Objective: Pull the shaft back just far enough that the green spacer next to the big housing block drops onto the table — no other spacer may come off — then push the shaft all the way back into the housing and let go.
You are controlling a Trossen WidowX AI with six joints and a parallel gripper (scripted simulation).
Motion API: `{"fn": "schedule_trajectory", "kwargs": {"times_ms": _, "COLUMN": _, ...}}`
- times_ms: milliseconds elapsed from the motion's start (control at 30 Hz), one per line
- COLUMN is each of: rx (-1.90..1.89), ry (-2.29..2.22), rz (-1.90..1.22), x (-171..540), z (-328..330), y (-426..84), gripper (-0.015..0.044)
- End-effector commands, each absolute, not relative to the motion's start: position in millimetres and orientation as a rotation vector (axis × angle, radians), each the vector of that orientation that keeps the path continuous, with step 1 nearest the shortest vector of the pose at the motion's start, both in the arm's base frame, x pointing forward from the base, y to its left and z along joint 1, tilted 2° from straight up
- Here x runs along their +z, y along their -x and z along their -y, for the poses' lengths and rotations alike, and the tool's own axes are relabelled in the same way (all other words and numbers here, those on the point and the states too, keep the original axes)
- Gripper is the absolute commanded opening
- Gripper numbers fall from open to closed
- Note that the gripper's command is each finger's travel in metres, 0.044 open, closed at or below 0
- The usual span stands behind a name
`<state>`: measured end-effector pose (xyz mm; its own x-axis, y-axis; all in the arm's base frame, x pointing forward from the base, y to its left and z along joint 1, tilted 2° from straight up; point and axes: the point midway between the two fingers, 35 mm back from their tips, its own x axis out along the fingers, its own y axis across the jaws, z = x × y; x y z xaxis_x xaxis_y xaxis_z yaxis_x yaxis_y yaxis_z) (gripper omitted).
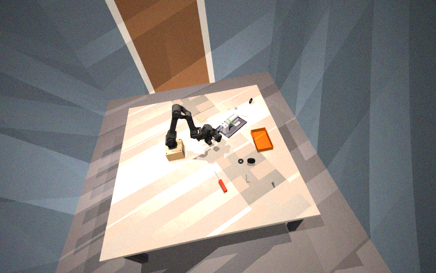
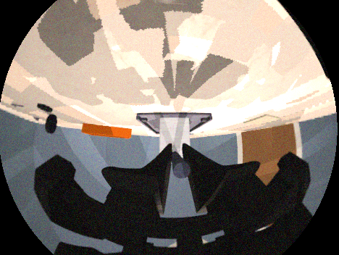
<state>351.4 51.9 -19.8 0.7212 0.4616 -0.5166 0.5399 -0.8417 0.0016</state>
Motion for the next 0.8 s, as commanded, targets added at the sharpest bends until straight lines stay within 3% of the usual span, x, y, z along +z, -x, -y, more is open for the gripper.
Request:
{"fn": "schedule_trajectory", "kwargs": {"times_ms": 0, "rx": -0.767, "ry": -2.769, "rz": -0.814, "x": -19.7, "z": -51.8, "y": -350.2, "gripper": 0.0}}
{"fn": "schedule_trajectory", "kwargs": {"times_ms": 767, "rx": -0.768, "ry": -2.769, "rz": -0.814, "x": -19.7, "z": -50.6, "y": -348.4, "gripper": 0.0}}
